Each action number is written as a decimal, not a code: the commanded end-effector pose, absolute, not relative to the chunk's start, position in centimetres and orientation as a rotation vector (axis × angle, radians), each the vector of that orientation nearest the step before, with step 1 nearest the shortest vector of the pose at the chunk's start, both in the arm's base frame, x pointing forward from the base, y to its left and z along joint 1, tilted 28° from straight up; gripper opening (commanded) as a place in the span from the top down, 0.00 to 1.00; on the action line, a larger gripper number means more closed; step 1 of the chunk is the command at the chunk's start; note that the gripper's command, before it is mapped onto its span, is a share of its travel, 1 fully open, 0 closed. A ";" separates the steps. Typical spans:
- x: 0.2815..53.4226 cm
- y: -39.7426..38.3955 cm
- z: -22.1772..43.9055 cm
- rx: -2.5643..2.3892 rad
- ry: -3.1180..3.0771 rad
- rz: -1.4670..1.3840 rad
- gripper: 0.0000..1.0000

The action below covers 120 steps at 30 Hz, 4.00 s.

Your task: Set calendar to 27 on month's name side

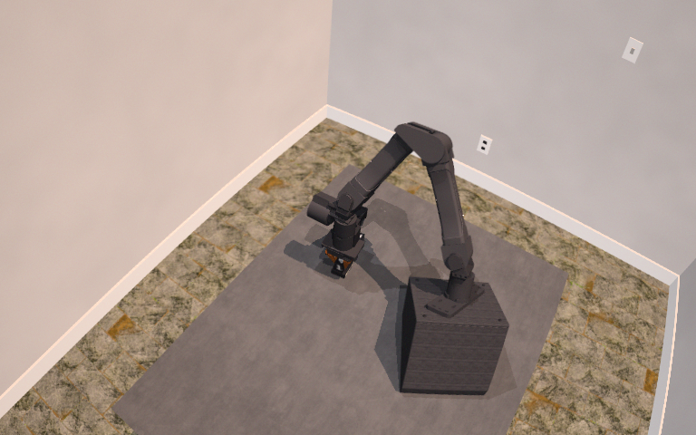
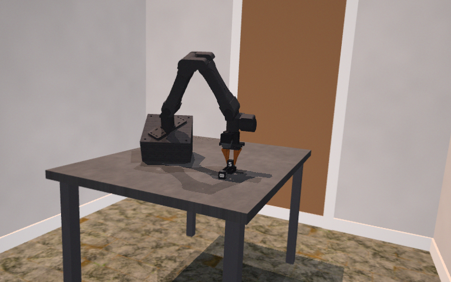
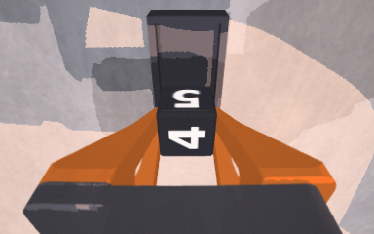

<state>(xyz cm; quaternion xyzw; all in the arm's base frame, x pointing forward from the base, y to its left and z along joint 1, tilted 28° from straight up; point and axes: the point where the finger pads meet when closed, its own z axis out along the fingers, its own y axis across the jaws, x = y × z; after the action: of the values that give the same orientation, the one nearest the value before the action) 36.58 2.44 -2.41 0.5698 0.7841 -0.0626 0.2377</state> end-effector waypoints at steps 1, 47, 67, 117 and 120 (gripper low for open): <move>36.7 2.5 -2.3 1.553 2.151 -0.166 0.74; 36.9 2.3 -3.0 1.553 2.151 -0.166 0.74; 36.9 2.3 -3.0 1.553 2.151 -0.166 0.74; 36.9 2.3 -3.0 1.553 2.151 -0.166 0.63; 36.9 2.3 -3.0 1.553 2.151 -0.166 0.59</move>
<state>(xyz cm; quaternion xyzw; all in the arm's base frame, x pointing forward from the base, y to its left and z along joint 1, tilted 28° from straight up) 36.83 2.14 -3.12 0.5690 0.7847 -0.0626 0.2378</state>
